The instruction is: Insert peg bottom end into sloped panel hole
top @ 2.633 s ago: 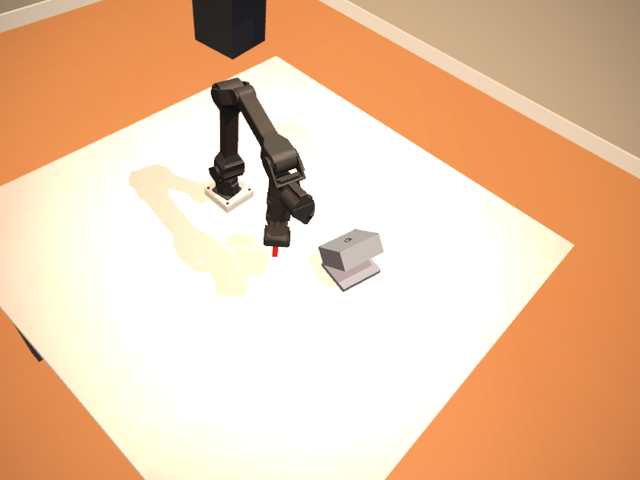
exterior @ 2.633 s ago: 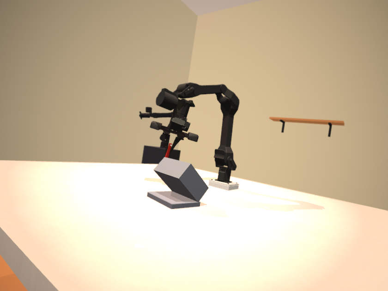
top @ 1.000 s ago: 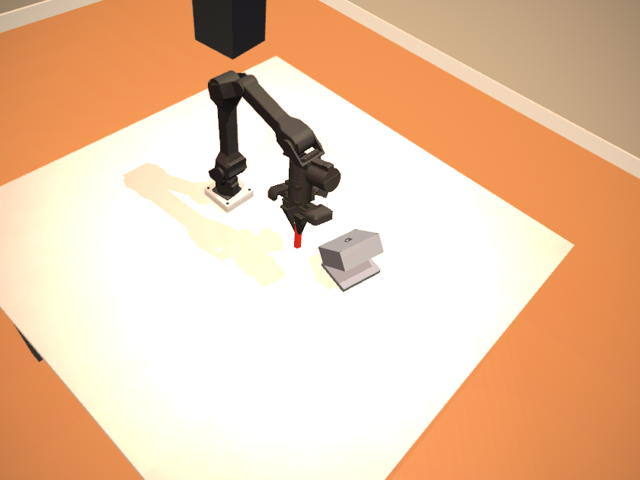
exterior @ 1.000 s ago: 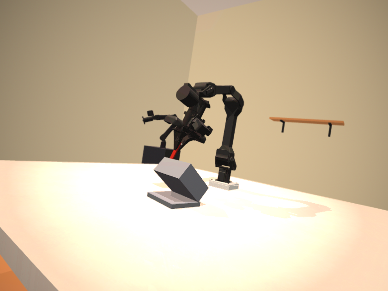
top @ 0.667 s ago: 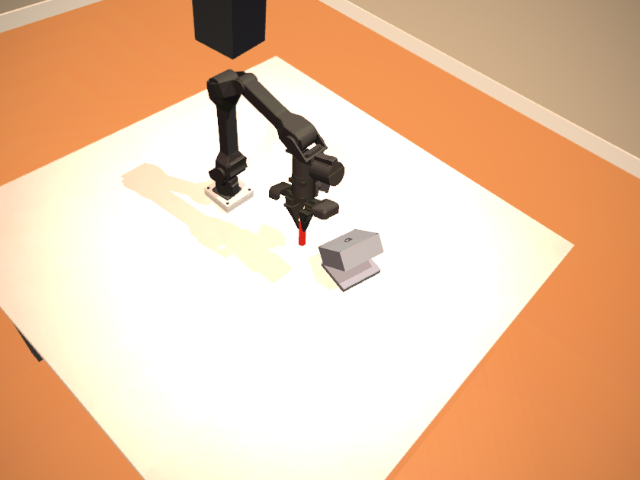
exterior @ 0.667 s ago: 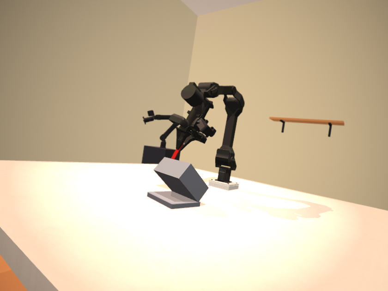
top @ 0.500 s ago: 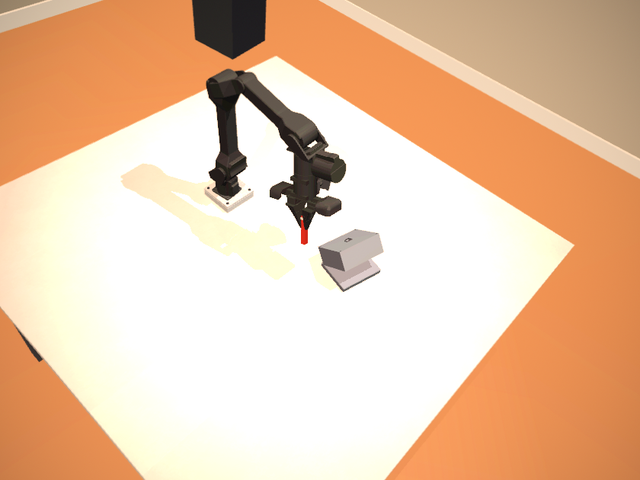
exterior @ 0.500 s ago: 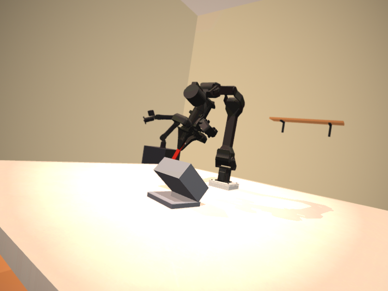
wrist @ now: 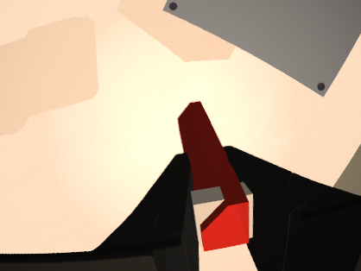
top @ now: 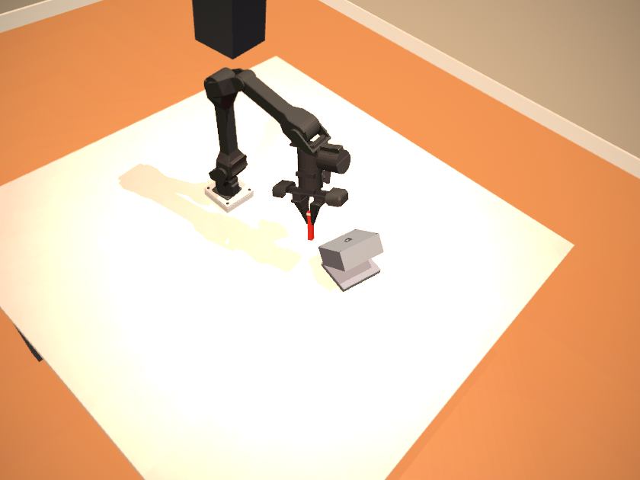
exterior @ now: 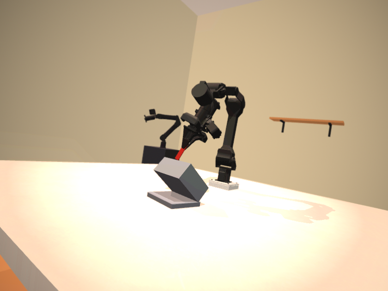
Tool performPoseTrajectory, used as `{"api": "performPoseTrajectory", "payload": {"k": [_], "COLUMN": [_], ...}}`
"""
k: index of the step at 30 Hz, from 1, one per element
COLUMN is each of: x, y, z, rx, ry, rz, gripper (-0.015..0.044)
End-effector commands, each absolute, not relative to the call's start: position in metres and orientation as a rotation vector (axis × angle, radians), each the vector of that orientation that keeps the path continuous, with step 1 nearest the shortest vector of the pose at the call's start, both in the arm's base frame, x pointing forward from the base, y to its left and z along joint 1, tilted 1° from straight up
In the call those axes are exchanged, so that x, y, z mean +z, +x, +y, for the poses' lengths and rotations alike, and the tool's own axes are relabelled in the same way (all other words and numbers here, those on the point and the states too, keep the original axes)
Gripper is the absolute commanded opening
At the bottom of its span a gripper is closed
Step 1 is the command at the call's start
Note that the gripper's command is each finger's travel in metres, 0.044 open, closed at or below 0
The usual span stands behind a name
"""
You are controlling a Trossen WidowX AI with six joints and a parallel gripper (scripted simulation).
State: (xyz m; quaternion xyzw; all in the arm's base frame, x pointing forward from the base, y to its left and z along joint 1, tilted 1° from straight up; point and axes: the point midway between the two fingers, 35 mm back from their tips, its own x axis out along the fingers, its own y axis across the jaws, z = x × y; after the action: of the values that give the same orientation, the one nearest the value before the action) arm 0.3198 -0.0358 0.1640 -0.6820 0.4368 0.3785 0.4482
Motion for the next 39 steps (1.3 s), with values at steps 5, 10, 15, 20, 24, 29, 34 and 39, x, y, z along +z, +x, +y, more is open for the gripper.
{"api": "performPoseTrajectory", "payload": {"k": [5, 10, 15, 20, 24, 29, 34, 39], "x": [0.166, 0.168, 0.170, 0.172, 0.173, 0.175, 0.177, 0.179], "y": [0.320, 0.321, 0.321, 0.322, 0.322, 0.322, 0.322, 0.321], "z": [-0.026, -0.019, -0.013, -0.006, -0.001, 0.005, 0.012, 0.018], "rx": [0.984, 1.012, 1.039, 1.064, 1.084, 1.107, 1.129, 1.150], "ry": [-1.803, -1.869, -1.935, -2.000, -2.052, -2.117, -2.181, -2.245], "rz": [1.026, 0.990, 0.953, 0.915, 0.884, 0.844, 0.803, 0.761], "gripper": [0.0000, 0.0000, 0.0000, 0.0000, 0.0000, 0.0000, 0.0000, 0.0000]}}
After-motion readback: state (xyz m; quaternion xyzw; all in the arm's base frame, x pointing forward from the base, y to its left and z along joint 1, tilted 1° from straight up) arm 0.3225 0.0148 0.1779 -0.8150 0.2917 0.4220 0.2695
